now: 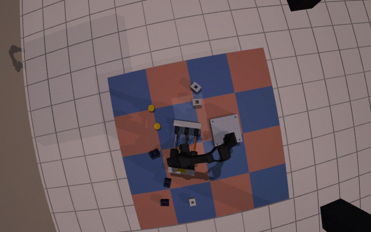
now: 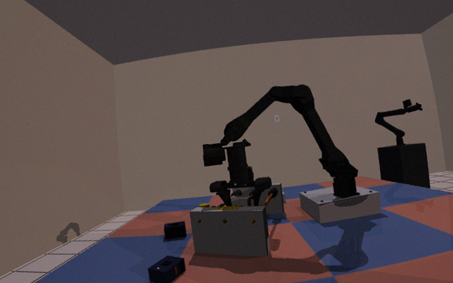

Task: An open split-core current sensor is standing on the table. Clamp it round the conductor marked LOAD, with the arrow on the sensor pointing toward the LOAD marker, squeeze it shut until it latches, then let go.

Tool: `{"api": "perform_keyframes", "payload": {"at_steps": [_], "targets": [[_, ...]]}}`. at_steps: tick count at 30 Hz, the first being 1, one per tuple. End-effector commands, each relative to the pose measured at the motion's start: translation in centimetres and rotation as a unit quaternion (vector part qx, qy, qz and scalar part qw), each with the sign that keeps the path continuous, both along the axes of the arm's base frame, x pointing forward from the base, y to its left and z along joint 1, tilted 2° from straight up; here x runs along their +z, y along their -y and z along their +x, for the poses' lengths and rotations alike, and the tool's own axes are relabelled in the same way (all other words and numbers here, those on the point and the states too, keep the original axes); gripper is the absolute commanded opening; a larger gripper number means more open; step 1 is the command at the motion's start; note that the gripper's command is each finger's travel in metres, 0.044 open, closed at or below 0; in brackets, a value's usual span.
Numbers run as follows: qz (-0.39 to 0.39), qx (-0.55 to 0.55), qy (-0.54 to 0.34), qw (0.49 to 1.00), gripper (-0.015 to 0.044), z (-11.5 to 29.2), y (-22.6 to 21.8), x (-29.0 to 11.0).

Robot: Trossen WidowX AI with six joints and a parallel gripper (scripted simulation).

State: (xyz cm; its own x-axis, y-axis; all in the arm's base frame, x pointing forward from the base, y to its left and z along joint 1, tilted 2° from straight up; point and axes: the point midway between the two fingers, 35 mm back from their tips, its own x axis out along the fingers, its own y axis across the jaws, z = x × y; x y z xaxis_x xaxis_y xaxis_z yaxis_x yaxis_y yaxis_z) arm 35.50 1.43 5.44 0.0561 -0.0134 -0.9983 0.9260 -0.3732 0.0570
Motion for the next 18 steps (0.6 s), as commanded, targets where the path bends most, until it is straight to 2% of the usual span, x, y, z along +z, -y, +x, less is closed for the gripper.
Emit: {"api": "perform_keyframes", "payload": {"at_steps": [1,11,18], "targets": [[0.0,0.0,0.0,1.0,0.0387,0.0,0.02,0.0],[0.0,0.0,0.0,1.0,0.0125,0.0,0.02,0.0],[0.0,0.0,0.0,1.0,0.0076,0.0,0.02,0.0]]}}
